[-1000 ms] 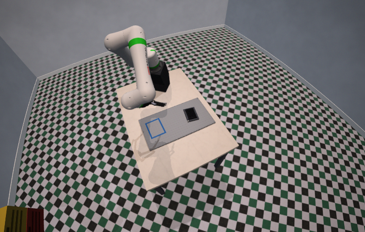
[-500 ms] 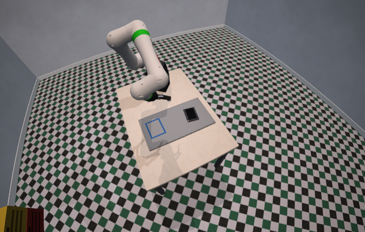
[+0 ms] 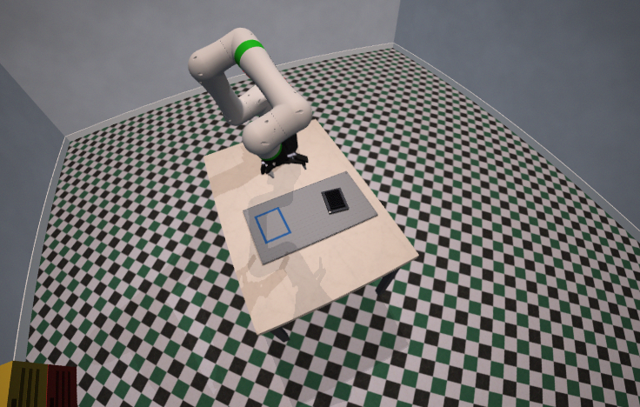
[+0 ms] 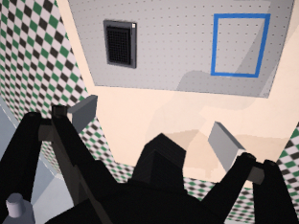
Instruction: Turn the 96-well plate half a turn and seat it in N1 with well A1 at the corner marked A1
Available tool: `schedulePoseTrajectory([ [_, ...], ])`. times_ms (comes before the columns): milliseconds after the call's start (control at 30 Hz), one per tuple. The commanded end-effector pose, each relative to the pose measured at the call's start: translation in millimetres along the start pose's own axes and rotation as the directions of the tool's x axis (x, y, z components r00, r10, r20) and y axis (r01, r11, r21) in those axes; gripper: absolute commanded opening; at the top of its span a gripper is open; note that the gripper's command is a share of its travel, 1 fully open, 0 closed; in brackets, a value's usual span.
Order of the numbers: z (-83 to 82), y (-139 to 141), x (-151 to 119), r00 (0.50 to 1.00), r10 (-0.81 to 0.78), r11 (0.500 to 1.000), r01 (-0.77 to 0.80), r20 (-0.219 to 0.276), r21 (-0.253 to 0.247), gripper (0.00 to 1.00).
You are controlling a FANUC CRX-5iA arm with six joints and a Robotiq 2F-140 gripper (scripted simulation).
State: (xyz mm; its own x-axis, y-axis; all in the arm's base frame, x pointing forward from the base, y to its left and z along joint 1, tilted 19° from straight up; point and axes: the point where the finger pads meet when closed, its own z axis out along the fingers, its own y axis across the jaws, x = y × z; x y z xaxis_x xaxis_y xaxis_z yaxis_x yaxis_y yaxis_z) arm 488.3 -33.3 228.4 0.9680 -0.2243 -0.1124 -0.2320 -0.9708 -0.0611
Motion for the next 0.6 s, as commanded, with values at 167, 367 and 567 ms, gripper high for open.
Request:
schedulePoseTrajectory([
  [167, -29.9, -27, 0, 0.978, -0.194, 0.98, 0.188, -0.081, -0.07, 1.0],
  [367, -41.7, -38, -1, 0.968, -0.232, 0.971, 0.224, -0.095, -0.085, 1.0],
  [567, -21.0, -40, 13, 0.977, -0.181, 0.978, 0.167, -0.115, -0.128, 1.0],
])
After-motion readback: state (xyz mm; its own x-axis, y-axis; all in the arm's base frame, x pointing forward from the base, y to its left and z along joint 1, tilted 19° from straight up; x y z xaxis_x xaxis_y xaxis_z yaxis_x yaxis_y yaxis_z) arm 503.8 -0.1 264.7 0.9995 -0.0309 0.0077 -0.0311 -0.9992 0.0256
